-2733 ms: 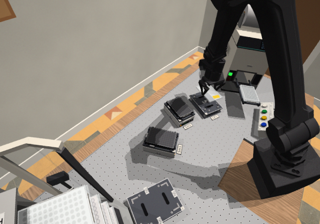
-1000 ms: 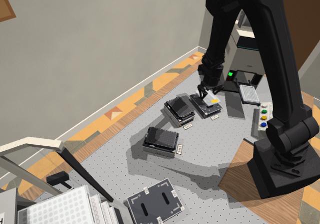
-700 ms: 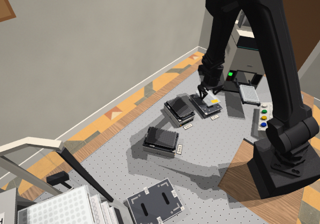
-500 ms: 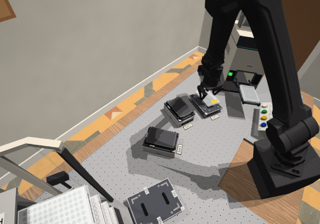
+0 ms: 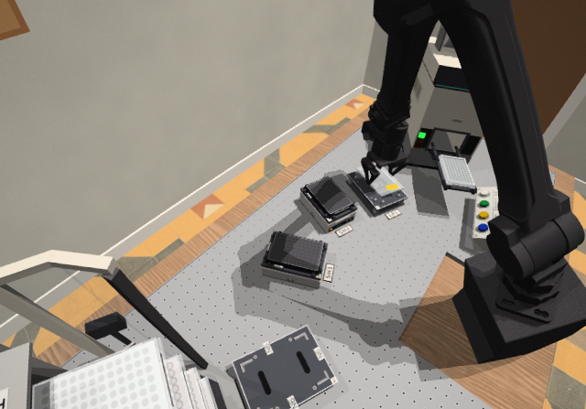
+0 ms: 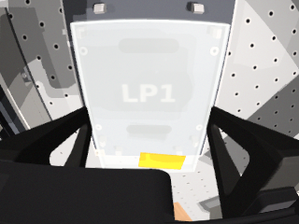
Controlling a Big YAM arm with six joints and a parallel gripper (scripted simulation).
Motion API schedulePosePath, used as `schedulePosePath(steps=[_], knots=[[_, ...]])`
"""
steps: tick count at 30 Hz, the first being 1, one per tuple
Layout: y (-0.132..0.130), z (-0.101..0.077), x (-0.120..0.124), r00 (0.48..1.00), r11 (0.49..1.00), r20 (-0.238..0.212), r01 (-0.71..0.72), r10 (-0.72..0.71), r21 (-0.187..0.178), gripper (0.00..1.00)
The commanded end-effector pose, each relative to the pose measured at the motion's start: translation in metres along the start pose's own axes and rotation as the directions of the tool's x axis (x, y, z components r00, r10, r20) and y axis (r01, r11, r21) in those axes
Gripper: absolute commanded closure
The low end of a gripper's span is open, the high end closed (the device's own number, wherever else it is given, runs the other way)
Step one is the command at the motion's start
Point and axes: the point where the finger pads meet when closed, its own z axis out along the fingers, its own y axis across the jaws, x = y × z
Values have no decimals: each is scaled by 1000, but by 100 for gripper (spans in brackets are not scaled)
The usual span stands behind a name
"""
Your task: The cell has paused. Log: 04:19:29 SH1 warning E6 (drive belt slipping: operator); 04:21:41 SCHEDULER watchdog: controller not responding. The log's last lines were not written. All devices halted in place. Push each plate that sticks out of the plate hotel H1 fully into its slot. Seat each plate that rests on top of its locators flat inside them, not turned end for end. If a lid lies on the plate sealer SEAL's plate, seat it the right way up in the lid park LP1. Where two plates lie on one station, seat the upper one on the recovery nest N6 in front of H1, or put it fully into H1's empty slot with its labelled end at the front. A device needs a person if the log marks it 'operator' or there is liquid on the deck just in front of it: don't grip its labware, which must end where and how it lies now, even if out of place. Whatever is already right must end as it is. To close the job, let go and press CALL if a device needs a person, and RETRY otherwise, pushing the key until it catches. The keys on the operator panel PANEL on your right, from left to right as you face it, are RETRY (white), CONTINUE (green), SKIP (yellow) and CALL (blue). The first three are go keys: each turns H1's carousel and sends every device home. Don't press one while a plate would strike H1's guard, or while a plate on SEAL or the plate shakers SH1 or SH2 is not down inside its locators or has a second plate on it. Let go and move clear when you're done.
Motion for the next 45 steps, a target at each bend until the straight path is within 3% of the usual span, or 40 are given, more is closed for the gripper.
schedulePosePath(steps=[1, 45], knots=[[2, -2, -22, 999, 1000, 37, 10, -11, 9, 16], [-5, 1, -13, 1000, 1000, 30, -10, 10, 9, 16]])
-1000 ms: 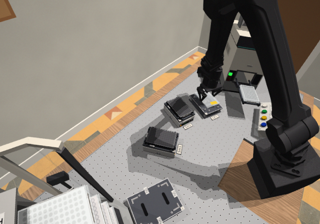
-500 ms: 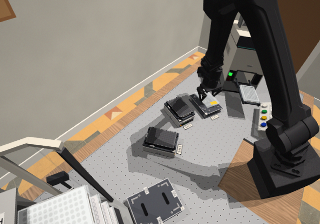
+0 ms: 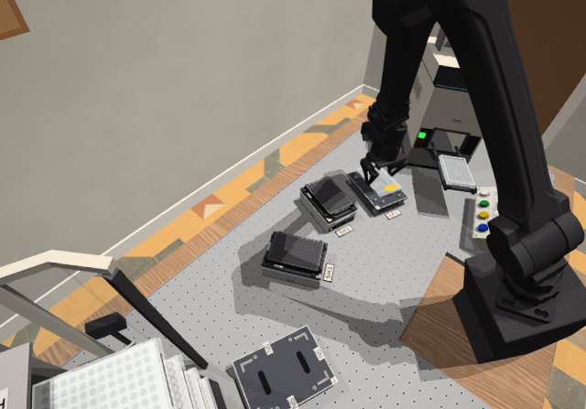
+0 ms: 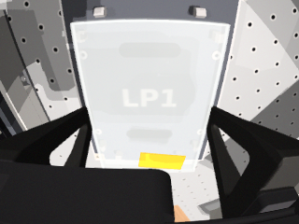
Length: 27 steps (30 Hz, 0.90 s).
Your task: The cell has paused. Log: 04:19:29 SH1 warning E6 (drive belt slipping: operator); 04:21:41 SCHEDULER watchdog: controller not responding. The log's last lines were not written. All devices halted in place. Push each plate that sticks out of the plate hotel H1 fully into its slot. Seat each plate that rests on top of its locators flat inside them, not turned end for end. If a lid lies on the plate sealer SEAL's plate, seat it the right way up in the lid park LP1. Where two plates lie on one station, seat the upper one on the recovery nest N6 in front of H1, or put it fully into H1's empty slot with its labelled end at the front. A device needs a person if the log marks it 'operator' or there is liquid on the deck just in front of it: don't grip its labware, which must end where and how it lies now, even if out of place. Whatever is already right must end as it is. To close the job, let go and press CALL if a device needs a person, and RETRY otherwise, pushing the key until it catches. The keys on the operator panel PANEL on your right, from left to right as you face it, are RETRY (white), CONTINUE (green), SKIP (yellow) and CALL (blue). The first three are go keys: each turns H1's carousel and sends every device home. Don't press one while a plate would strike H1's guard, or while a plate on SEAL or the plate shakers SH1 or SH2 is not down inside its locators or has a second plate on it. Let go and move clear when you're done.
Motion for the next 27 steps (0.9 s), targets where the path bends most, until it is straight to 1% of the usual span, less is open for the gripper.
schedulePosePath(steps=[1, 13, 27], knots=[[-5, -2, -11, 1000, 1000, 25, -12, 12, 8, 16], [1, 2, -7, 1000, 1000, 19, -2, 2, 6, 16], [0, 7, 2, 1000, 1000, 4, -9, 9, 4, 16]])
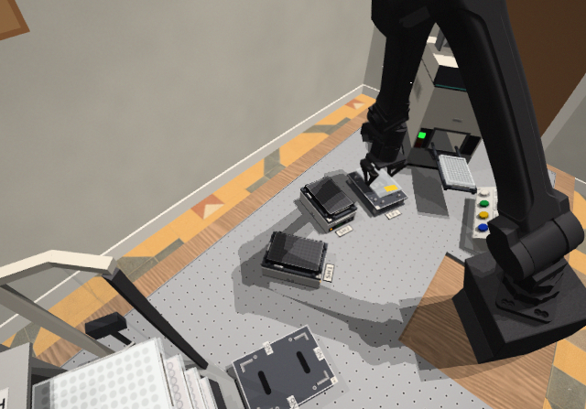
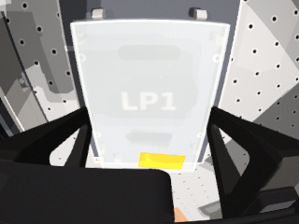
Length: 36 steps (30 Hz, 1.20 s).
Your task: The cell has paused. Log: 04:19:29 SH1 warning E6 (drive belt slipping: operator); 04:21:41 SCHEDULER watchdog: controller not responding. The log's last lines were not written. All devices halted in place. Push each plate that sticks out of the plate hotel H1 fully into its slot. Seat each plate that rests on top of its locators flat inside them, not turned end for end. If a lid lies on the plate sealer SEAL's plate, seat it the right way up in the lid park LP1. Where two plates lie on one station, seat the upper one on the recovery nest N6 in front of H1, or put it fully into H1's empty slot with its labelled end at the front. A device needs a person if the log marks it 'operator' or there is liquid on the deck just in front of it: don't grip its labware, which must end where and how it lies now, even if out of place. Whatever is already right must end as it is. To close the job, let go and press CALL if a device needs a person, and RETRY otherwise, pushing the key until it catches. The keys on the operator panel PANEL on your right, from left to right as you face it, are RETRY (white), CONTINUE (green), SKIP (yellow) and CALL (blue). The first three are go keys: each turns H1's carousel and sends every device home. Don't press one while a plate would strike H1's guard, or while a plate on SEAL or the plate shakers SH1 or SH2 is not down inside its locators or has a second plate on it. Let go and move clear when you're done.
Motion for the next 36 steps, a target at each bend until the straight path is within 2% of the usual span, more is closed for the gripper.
schedulePosePath(steps=[1, 17, 23, 36], knots=[[0, 4, 3, 1000, 1000, 0, -11, 11, 4, 16], [1, 7, 4, 1000, 1000, -1, -10, 10, 4, 16], [1, 2, -2, 1000, 1000, 13, -7, 7, 6, 16], [1, 8, -7, 1000, 1000, 13, -2, 2, 5, 16]])
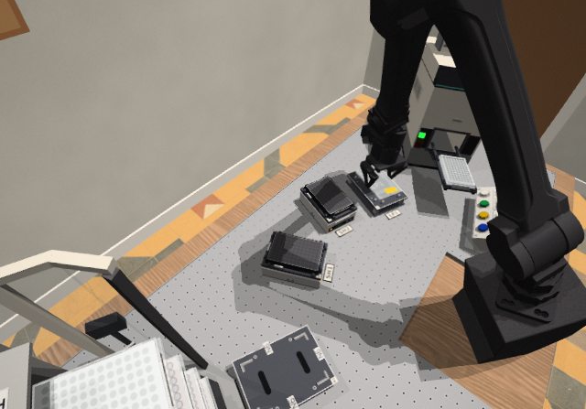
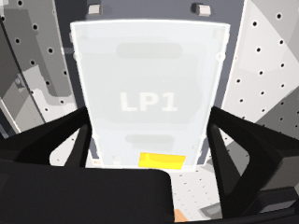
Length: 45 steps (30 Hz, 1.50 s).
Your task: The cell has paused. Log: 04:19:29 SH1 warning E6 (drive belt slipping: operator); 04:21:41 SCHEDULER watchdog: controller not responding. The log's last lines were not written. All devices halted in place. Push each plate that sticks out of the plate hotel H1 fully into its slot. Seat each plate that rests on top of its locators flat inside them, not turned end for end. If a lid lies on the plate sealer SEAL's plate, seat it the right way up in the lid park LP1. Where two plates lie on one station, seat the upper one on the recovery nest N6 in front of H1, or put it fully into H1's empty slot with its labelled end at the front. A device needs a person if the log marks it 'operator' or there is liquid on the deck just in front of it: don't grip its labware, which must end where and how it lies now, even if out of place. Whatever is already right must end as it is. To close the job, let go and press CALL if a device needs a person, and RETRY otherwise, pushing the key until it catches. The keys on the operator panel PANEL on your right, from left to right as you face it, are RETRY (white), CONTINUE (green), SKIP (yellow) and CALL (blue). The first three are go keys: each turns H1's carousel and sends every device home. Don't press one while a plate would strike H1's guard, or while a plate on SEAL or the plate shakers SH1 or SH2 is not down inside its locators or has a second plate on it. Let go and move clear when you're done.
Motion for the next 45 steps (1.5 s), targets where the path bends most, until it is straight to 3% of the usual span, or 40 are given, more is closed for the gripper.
schedulePosePath(steps=[1, 4, 12, 20, 21, 28, 45], knots=[[1, 2, -11, 1000, 1000, 17, 0, -1, 6, 16], [1, -5, -16, 999, 1000, 34, 3, -3, 9, 16], [1, 2, -18, 1000, 1000, 27, 5, -5, 7, 16], [1, 3, -18, 1000, 1000, 25, 5, -5, 7, 16], [2, -4, -22, 999, 1000, 40, 7, -7, 9, 16], [1, 4, -18, 1000, 1000, 26, 5, -5, 7, 16], [2, 5, -19, 1000, 1000, 27, 5, -6, 7, 16]])
